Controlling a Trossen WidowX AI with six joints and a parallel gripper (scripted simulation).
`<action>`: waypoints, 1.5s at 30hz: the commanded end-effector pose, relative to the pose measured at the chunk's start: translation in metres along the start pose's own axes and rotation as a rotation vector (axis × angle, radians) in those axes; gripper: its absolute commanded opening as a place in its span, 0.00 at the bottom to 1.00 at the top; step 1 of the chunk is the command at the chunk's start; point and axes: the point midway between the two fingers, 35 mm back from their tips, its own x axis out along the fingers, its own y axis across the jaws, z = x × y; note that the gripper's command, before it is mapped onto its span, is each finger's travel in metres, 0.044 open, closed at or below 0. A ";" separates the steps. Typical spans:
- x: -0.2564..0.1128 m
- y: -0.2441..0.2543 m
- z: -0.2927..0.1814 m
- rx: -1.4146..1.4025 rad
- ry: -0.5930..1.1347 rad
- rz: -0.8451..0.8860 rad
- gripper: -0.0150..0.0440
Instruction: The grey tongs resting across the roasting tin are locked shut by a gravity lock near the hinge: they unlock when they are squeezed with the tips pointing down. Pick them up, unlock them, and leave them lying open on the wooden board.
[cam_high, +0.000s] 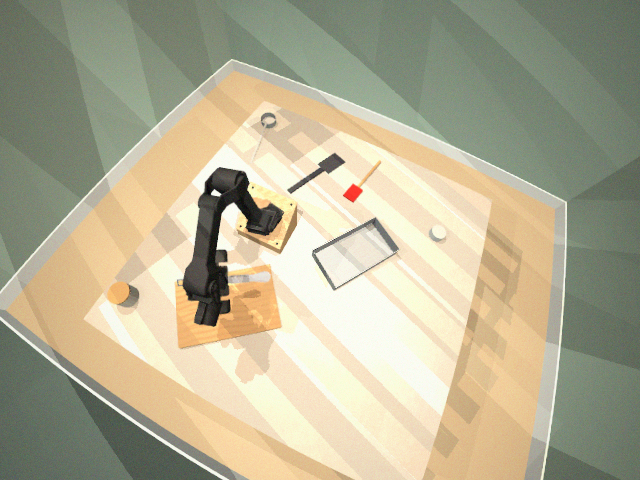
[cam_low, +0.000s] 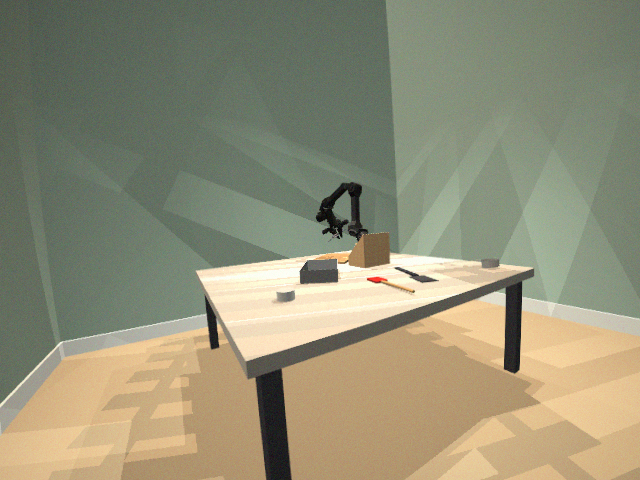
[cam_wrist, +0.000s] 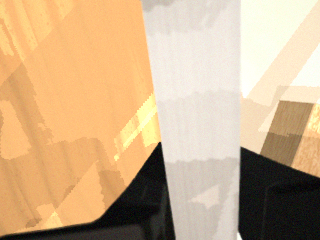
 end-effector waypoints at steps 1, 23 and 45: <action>0.001 -0.005 -0.001 0.007 -0.062 -0.035 0.00; -0.015 -0.002 0.006 -0.007 -0.508 0.039 0.00; -0.048 0.024 0.003 -0.021 -0.762 0.347 0.00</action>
